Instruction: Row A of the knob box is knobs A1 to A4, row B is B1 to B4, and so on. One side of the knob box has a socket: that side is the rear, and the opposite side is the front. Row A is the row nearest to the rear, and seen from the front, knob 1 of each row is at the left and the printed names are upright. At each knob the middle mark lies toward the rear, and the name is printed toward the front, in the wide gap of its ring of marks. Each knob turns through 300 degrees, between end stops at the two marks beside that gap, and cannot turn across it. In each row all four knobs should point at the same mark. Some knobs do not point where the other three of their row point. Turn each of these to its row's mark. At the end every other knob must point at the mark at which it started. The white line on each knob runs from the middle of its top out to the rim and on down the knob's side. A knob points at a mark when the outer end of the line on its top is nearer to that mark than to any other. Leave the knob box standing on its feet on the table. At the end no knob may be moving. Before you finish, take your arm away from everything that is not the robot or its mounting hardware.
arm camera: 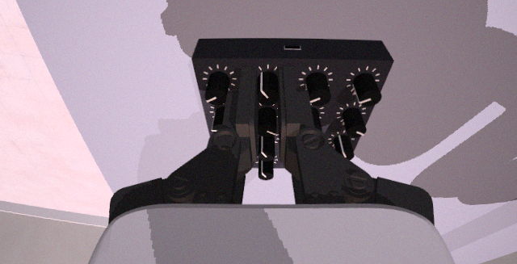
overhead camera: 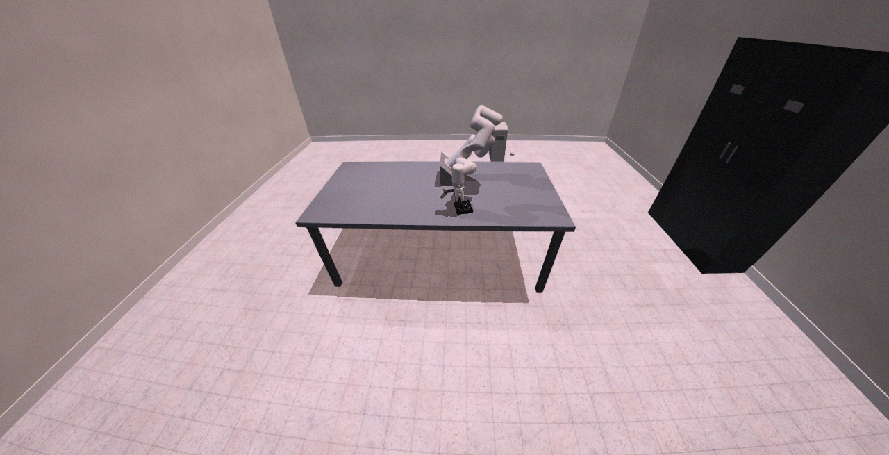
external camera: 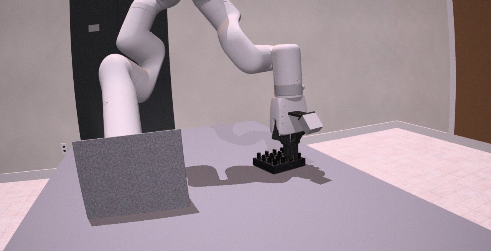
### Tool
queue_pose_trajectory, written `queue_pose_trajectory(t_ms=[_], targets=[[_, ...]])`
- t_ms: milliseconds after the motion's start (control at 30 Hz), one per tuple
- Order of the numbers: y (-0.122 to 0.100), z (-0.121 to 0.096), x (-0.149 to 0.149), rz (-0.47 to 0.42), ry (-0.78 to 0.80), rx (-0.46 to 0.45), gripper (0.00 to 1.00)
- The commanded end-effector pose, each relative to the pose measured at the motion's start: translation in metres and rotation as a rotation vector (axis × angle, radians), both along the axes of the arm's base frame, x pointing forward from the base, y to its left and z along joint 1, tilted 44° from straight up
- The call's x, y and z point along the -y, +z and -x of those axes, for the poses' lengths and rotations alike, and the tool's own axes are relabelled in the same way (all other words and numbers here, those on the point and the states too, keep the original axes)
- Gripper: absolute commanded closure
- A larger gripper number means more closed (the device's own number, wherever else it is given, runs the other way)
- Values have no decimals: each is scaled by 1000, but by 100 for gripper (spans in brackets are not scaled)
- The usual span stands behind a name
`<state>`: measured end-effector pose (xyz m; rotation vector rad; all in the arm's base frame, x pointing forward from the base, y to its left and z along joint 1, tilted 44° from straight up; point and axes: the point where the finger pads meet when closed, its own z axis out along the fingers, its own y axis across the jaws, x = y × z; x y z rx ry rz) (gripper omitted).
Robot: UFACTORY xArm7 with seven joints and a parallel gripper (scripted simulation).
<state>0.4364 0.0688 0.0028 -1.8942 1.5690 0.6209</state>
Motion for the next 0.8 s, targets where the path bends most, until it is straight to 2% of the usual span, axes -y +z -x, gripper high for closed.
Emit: queue_pose_trajectory(t_ms=[0,633,667,767], targets=[[0,-1,2,2,3,8,92],[0,-1,2,2,7,12,92],[0,-1,2,2,7,12,81],[0,-1,2,2,7,12,81]])
